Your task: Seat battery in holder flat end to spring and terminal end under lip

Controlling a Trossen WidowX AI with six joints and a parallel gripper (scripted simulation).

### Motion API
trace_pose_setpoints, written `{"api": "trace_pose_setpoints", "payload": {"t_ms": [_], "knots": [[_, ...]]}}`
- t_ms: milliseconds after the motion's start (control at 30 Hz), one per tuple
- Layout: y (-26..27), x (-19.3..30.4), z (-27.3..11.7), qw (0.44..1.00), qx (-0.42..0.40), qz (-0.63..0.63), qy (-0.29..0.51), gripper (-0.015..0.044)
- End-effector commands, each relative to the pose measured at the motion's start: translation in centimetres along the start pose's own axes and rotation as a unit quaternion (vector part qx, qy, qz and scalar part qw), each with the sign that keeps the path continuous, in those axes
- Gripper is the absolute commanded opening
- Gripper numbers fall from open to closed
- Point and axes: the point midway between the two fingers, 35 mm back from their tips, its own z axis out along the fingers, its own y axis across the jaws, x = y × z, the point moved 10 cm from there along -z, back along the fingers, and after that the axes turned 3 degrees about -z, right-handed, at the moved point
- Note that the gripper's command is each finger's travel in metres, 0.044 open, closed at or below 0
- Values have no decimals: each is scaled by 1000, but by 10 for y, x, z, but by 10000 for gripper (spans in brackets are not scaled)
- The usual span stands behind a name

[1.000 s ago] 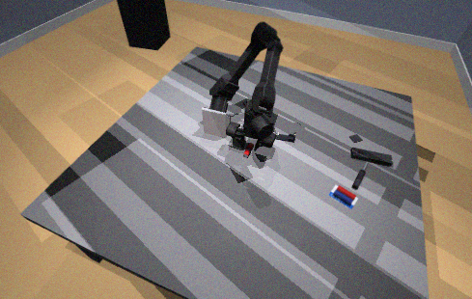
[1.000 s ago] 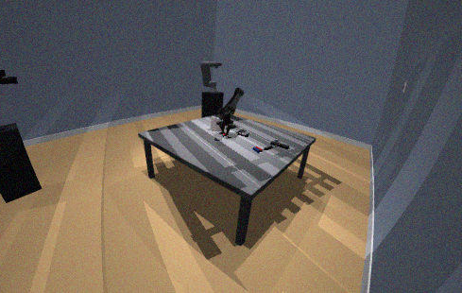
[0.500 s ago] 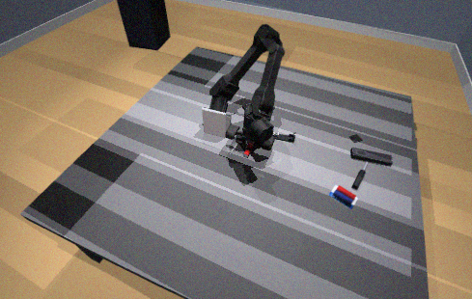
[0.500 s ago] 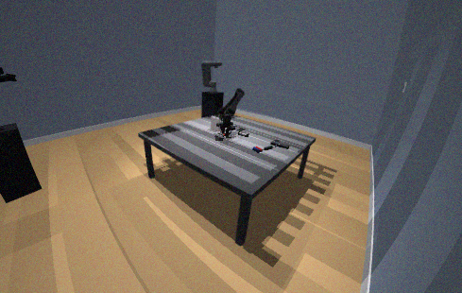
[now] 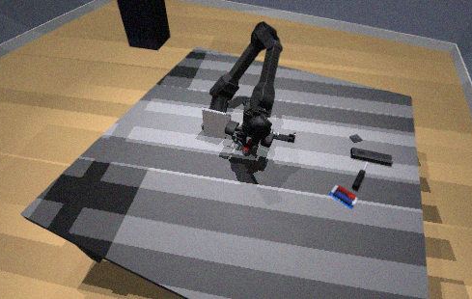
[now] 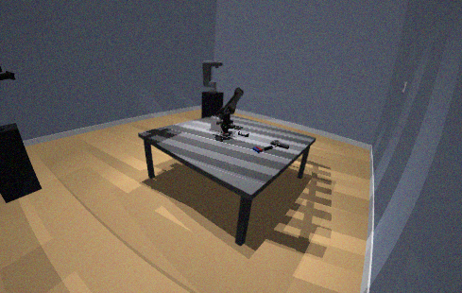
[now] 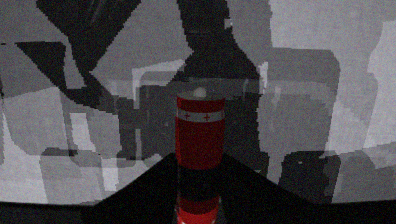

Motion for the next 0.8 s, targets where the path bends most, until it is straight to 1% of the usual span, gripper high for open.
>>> {"api": "trace_pose_setpoints", "payload": {"t_ms": [0, 200, 467, 767], "knots": [[-2, 1, -31, 1000, 5, -5, 7, 68], [-4, 0, -33, 1000, 5, 7, 7, 68], [-32, -19, -40, 989, 7, 144, 14, 68], [-63, -44, -49, 952, 12, 304, 15, 68]]}}
